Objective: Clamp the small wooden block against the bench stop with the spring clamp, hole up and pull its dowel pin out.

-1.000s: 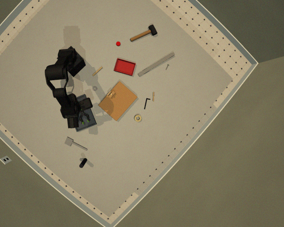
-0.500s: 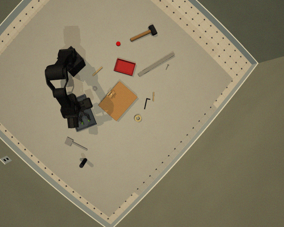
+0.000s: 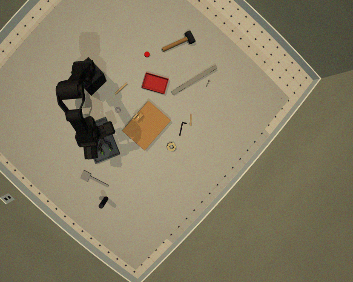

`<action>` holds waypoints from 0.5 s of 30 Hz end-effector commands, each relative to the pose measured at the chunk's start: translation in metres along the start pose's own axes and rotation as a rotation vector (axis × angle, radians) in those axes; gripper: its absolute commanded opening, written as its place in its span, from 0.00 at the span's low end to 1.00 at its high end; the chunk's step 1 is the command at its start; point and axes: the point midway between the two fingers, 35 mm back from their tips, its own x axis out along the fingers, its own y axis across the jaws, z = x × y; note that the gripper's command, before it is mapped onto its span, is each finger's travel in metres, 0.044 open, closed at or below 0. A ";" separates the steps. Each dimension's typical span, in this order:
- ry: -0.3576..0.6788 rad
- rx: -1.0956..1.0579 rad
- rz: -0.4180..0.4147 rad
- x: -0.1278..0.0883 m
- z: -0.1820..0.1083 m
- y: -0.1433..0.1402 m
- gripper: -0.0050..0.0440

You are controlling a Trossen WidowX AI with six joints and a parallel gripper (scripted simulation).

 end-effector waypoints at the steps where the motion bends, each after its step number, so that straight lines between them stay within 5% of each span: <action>1: 0.001 0.000 -0.001 0.000 0.000 0.000 0.10; 15: 0.000 0.000 -0.001 -0.009 -0.002 0.000 0.10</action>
